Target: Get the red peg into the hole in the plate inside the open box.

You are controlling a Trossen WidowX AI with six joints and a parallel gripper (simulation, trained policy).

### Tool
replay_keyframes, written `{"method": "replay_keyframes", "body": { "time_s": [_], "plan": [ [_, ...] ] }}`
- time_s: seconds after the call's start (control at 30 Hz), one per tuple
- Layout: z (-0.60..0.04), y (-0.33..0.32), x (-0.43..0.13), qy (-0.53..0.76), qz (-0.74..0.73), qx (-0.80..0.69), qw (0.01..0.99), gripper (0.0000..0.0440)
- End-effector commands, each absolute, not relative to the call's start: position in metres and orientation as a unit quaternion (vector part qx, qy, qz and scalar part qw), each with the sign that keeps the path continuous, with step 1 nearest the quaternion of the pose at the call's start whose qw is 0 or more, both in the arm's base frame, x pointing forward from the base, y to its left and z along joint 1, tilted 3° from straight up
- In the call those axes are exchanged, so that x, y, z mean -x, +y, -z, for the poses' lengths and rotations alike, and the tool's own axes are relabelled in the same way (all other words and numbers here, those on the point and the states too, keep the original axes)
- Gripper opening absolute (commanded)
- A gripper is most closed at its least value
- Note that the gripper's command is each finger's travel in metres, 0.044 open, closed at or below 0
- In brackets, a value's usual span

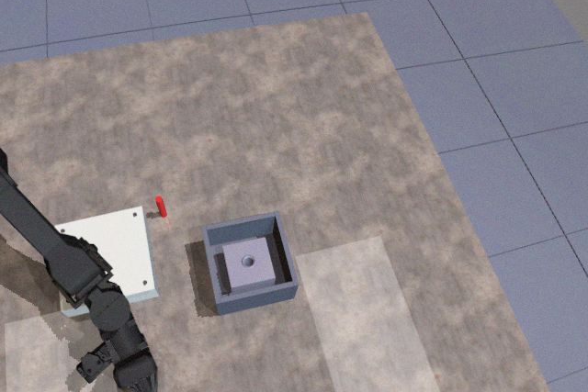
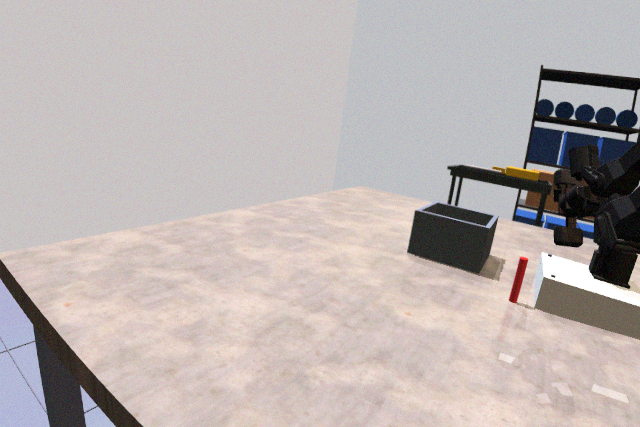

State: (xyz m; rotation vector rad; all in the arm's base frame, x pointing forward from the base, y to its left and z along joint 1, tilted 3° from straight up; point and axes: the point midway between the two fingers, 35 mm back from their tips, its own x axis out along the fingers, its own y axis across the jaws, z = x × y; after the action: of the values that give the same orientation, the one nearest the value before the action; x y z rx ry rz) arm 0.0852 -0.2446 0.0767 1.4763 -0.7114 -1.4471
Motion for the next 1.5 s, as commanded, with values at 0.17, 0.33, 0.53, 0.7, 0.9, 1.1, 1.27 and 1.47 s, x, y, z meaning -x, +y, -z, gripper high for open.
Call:
{"method": "replay_keyframes", "body": {
  "time_s": [0.17,0.33,0.53,0.7,0.9,1.1,1.27,1.47],
  "plan": [
    [-0.099,-0.242,-0.124,-0.250,0.553,-0.603,0.519,0.0440],
    [-0.114,-0.228,-0.162,-0.190,0.521,-0.603,0.574,0.0440],
    [-0.128,-0.202,-0.204,-0.112,0.482,-0.598,0.631,0.0440],
    [-0.138,-0.172,-0.233,-0.043,0.447,-0.590,0.671,0.0440],
    [-0.146,-0.130,-0.259,0.045,0.406,-0.576,0.708,0.0440],
    [-0.151,-0.083,-0.275,0.138,0.368,-0.557,0.732,0.0440],
    [-0.152,-0.042,-0.276,0.218,0.344,-0.536,0.740,0.0440],
    [-0.148,0.003,-0.264,0.315,0.329,-0.503,0.735,0.0440]
  ]
}}
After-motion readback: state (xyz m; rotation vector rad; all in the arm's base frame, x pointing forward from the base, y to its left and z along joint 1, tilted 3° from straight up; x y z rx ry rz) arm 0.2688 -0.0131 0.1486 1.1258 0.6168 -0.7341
